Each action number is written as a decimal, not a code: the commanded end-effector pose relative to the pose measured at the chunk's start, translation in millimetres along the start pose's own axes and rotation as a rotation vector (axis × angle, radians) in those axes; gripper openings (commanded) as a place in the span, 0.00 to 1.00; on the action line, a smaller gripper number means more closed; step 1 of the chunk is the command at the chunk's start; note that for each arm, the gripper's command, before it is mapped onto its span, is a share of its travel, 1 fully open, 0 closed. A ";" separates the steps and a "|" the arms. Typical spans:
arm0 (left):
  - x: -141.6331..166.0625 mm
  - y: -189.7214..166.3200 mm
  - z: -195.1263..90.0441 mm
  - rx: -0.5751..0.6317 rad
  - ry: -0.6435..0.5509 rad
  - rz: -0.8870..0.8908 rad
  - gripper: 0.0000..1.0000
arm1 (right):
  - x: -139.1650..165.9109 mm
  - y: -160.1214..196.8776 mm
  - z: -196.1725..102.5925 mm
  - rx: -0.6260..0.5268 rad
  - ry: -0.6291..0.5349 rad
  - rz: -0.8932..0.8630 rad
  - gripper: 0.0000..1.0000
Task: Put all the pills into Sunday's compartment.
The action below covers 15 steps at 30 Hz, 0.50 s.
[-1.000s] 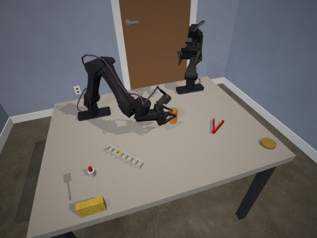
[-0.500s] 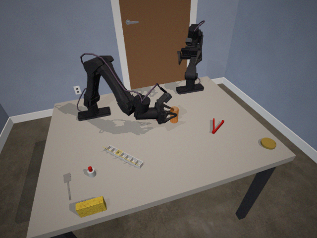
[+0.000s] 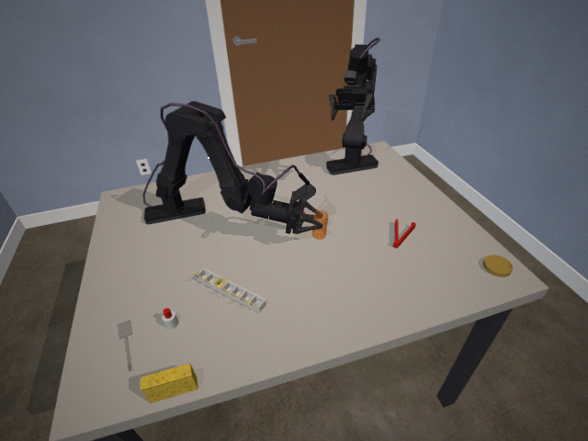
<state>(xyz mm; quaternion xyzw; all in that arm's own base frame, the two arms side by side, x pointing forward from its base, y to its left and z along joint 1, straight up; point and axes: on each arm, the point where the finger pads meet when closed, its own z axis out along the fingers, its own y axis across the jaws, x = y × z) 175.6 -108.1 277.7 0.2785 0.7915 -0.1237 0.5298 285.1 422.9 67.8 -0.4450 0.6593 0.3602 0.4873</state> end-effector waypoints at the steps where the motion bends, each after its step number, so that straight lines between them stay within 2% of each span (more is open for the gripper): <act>1: -5.6 1.2 -5.9 -0.005 -0.017 0.000 1.00 | -36.4 -19.4 1.2 0.126 -0.141 -0.022 0.36; 6: -5.6 1.2 -5.9 -0.005 -0.017 0.000 1.00 | -35.7 -18.6 0.5 0.126 -0.141 -0.022 0.36; 15: -5.6 1.2 -5.9 -0.005 -0.017 0.000 1.00 | -13.6 -18.3 5.3 0.126 -0.131 -0.022 0.36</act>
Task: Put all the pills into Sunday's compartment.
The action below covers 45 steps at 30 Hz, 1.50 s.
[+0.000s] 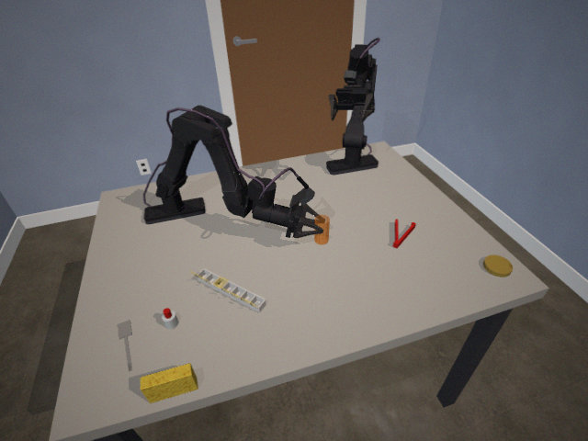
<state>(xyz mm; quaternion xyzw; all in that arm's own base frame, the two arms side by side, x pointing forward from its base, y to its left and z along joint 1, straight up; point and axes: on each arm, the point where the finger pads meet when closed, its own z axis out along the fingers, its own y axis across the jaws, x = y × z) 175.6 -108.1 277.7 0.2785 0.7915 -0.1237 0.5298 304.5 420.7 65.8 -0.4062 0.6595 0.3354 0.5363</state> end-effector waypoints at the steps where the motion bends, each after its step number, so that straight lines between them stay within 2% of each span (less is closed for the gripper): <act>1: -5.6 1.2 -5.9 -0.005 -0.017 0.000 1.00 | -11.9 0.3 1.6 0.012 -0.062 -0.010 0.36; 30: -5.6 1.2 -5.9 -0.005 -0.017 0.000 1.00 | 13.6 -0.5 9.6 0.012 -0.073 -0.015 0.36; 34: -5.6 1.2 -5.9 -0.005 -0.017 0.000 1.00 | 14.1 -1.4 3.9 0.009 -0.070 -0.015 0.36; 35: -5.6 1.2 -5.9 -0.005 -0.017 0.000 1.00 | 14.1 -1.4 3.9 0.009 -0.070 -0.015 0.48; 45: -5.6 1.2 -5.9 -0.005 -0.017 0.000 1.00 | 17.0 -1.4 4.3 0.009 -0.058 -0.013 0.48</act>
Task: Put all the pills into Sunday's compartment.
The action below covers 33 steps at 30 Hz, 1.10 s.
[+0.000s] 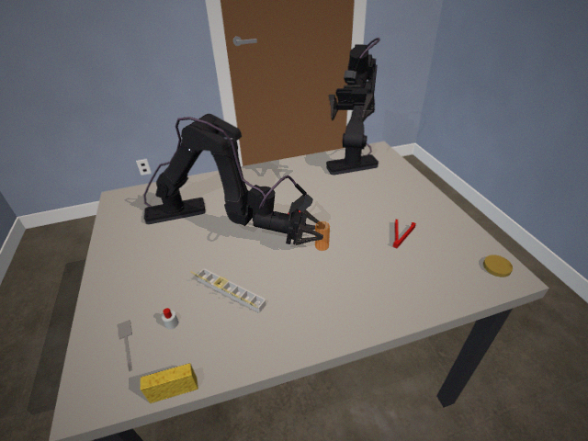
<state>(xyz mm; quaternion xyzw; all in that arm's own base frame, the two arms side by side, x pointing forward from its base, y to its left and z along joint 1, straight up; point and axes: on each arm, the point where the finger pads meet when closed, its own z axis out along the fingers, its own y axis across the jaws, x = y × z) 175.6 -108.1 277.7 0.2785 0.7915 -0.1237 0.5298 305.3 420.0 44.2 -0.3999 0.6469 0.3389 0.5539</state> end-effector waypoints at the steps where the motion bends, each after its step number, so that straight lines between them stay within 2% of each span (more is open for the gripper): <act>1: -5.6 1.2 -5.9 -0.005 -0.017 0.000 1.00 | -4.2 -0.3 0.4 0.001 -0.014 -0.003 0.48; 6: -5.6 1.2 -5.9 -0.005 -0.017 0.000 1.00 | -4.2 -0.3 0.4 0.001 -0.014 -0.003 0.48; 7: -5.6 1.2 -5.9 -0.005 -0.017 0.000 1.00 | -4.2 -0.3 0.4 0.001 -0.014 -0.003 0.56; 11: -5.6 1.2 -5.9 -0.005 -0.017 0.000 1.00 | -8.0 -1.4 -6.9 -0.001 -0.023 -0.002 0.56; 20: -5.6 1.2 -5.9 -0.005 -0.017 0.000 1.00 | -8.9 -0.9 -70.0 -0.005 0.012 0.008 0.56; 28: -5.6 1.2 -5.9 -0.005 -0.017 0.000 1.00 | -12.1 0.6 -67.6 -0.009 0.003 0.005 0.56; 33: -5.6 1.2 -5.9 -0.005 -0.017 0.000 1.00 | -12.4 -9.5 -77.8 0.035 0.020 0.018 0.56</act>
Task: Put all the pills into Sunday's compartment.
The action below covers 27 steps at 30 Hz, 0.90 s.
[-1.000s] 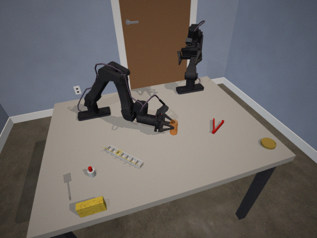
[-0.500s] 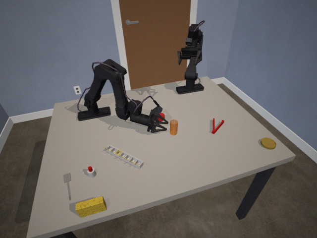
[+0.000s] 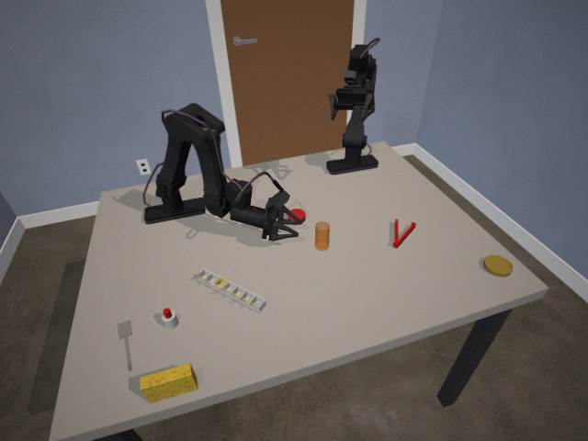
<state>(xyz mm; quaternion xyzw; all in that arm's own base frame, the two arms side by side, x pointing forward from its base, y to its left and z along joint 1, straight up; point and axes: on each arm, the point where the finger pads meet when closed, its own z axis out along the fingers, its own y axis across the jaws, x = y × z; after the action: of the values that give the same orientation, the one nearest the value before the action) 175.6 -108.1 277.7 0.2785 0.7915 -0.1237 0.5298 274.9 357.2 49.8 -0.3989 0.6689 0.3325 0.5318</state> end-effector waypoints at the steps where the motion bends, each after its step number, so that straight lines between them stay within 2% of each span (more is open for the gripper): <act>1: -5.6 1.2 -5.9 -0.005 -0.017 0.000 1.00 | -16.9 -10.1 -11.9 0.038 -0.027 -0.002 0.56; 9: -5.6 1.2 -5.9 -0.005 -0.017 0.000 1.00 | -45.9 -35.0 -46.2 0.146 -0.048 0.015 0.56; 11: -5.6 1.2 -5.9 -0.005 -0.017 0.000 1.00 | -45.9 -35.0 -46.2 0.146 -0.048 0.015 0.56; 18: -5.6 1.2 -5.9 -0.005 -0.017 0.000 1.00 | -81.9 -65.8 -88.0 0.279 -0.074 0.028 0.56; 26: -5.6 1.2 -5.9 -0.005 -0.017 0.000 1.00 | -146.0 -114.3 -150.3 0.481 -0.131 0.042 0.56; 27: -5.6 1.2 -5.9 -0.005 -0.017 0.000 1.00 | -146.0 -114.3 -150.3 0.481 -0.131 0.042 0.56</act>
<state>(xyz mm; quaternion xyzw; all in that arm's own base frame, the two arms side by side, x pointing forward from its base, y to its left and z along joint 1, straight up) 175.6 -108.1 277.7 0.2785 0.7915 -0.1237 0.5298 318.0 213.4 219.8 -0.2381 0.6629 0.2239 0.6736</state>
